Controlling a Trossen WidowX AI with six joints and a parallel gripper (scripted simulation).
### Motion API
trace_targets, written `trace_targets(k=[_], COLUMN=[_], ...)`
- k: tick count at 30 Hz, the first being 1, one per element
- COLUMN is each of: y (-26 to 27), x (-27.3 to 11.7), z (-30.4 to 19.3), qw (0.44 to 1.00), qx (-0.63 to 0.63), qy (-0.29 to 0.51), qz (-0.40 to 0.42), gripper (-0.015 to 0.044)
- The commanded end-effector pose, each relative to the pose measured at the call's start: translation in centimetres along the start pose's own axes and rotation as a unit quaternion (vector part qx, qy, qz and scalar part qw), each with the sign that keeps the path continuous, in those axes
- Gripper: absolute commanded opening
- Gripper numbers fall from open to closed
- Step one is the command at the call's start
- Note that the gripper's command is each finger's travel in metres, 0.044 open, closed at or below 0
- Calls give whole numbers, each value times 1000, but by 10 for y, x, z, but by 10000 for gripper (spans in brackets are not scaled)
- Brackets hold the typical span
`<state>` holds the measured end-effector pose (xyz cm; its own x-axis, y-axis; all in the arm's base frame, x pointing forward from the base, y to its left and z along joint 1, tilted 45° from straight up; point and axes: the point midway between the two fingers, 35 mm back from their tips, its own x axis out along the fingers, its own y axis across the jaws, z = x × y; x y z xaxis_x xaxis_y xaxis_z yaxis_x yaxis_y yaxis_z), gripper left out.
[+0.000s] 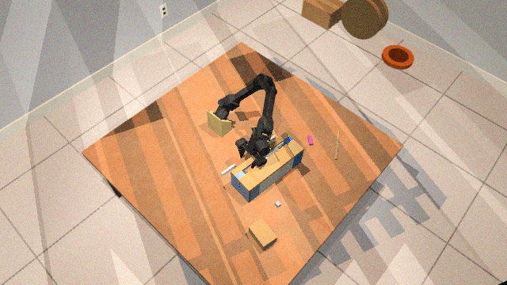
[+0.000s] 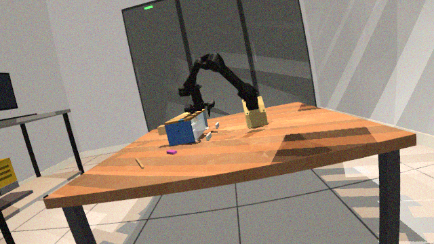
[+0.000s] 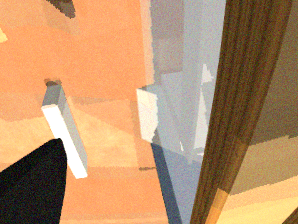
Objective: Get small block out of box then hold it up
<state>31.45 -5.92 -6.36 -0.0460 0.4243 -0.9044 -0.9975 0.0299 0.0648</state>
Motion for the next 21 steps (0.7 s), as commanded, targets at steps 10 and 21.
trace_targets(k=[10, 21], y=[0, -1], x=[10, 6], z=[-34, -47], qw=[1000, 1000], qx=[0, 1], qy=[4, 4], qz=[-1, -1], gripper=[400, 400])
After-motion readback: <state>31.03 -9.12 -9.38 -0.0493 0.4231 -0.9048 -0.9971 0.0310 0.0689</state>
